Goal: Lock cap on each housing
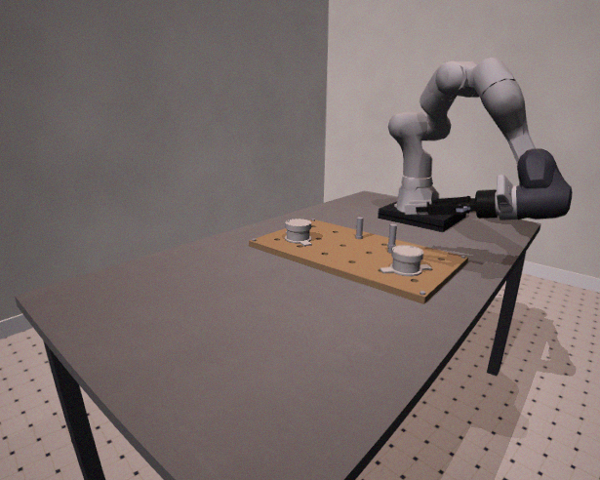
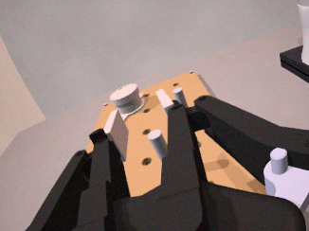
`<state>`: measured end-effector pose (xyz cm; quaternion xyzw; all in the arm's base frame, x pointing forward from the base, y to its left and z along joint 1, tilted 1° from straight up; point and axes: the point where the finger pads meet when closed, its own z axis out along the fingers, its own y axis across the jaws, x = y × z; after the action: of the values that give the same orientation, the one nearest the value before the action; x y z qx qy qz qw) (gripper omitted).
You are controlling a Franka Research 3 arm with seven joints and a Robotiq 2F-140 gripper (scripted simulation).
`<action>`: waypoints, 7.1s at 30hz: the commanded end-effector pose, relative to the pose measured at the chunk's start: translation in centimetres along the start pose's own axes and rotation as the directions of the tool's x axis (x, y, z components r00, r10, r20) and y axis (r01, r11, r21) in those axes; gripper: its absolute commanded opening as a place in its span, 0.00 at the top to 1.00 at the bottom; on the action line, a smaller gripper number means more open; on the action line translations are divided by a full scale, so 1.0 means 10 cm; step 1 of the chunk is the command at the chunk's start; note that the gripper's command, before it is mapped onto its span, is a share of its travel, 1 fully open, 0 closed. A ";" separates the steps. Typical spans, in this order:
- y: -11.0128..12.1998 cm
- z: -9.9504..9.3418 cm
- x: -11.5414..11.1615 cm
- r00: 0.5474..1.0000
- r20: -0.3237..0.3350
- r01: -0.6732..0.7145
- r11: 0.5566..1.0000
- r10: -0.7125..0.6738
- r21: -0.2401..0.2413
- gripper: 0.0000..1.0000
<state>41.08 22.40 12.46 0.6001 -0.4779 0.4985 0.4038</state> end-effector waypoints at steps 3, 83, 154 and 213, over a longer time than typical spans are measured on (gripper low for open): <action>-0.02 -0.02 -0.12 0.997 0.077 -0.006 1.000 0.005 0.016 0.64; -0.02 -0.02 -0.12 0.498 0.867 -0.007 1.000 -0.011 0.016 0.64; -0.01 0.70 0.03 0.003 0.119 -0.158 0.117 0.993 -0.980 0.64; -0.02 0.77 -0.31 -0.038 -0.139 -0.194 -0.143 0.990 -0.970 0.64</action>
<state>42.49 15.64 8.47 0.0441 -0.9990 0.0102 0.0017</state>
